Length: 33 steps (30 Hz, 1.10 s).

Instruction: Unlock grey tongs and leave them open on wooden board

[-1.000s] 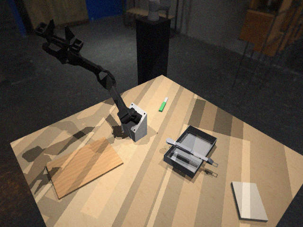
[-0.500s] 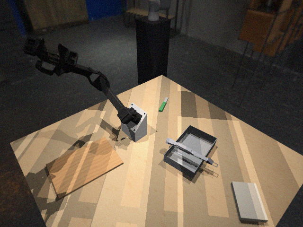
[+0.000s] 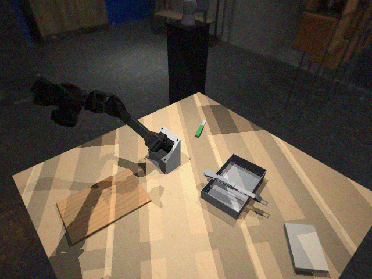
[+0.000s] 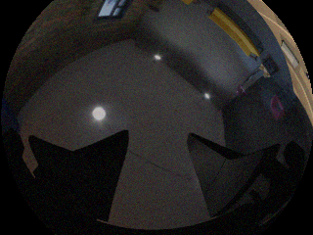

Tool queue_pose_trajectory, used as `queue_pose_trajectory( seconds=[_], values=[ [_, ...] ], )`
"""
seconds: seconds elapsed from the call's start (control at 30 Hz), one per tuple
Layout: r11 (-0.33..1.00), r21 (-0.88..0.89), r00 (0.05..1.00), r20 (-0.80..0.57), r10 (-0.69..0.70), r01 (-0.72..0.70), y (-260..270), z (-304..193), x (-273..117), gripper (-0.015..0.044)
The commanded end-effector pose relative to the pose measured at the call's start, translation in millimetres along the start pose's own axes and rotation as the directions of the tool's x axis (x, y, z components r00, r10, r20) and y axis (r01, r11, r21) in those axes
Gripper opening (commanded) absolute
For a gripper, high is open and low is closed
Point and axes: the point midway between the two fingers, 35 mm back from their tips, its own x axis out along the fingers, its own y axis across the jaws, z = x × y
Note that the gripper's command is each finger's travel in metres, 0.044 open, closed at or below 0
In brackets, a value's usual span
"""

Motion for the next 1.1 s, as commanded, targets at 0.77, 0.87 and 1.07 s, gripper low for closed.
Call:
queue_pose_trajectory(
  seconds=[0.77, 0.87, 1.07],
  values=[
    [0.838, 0.038, 0.824, 0.168, -0.542, 0.544, -196.0, 132.3, 142.9, 0.0260],
    [0.755, 0.041, 0.729, 0.229, -0.645, 0.654, -241.7, 152.8, 155.4, 0.0260],
    [0.518, 0.022, 0.484, 0.327, -0.812, 0.855, -338.3, 183.7, 163.9, 0.0260]
  ],
)
